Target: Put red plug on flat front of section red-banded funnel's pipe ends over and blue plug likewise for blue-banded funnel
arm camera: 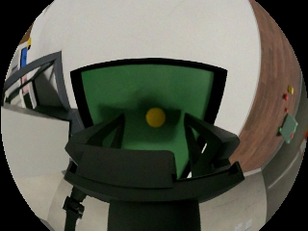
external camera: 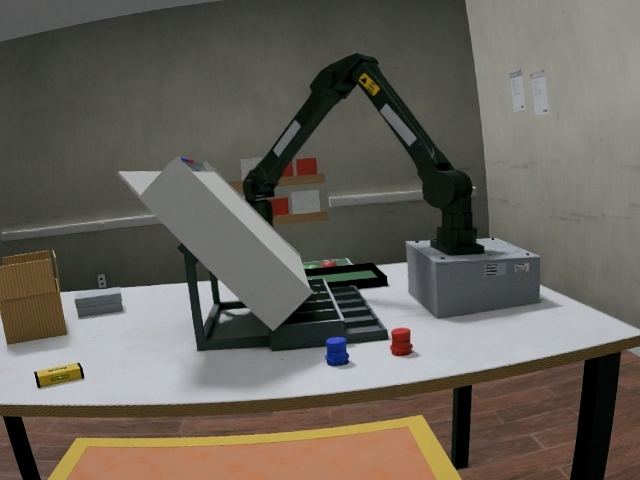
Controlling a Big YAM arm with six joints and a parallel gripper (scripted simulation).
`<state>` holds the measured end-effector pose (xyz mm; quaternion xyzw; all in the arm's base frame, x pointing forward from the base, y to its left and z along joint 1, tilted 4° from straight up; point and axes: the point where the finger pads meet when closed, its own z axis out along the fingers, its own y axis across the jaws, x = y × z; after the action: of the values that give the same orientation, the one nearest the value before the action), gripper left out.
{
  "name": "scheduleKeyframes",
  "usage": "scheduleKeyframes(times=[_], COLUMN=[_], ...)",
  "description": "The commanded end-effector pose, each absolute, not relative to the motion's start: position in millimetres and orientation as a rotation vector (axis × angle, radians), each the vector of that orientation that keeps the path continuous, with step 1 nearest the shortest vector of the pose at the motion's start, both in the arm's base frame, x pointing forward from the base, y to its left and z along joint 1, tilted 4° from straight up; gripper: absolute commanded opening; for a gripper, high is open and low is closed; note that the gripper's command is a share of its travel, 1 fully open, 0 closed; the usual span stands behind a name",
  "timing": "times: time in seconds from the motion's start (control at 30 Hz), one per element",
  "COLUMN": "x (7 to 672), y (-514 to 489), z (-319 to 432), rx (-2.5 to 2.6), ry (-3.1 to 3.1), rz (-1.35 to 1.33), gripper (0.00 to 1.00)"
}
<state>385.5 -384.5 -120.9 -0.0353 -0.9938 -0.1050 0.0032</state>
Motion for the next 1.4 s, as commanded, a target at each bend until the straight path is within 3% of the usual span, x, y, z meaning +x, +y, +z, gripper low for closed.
scheduleKeyframes(times=[0.0, 1.37], x=[378.8, 375.6], y=[-383.2, -383.9], z=[-136.5, -136.1], rx=[-0.113, -0.116], ry=[-3.100, -3.088], rz=[-0.350, -0.364], gripper=[0.80, 0.80])
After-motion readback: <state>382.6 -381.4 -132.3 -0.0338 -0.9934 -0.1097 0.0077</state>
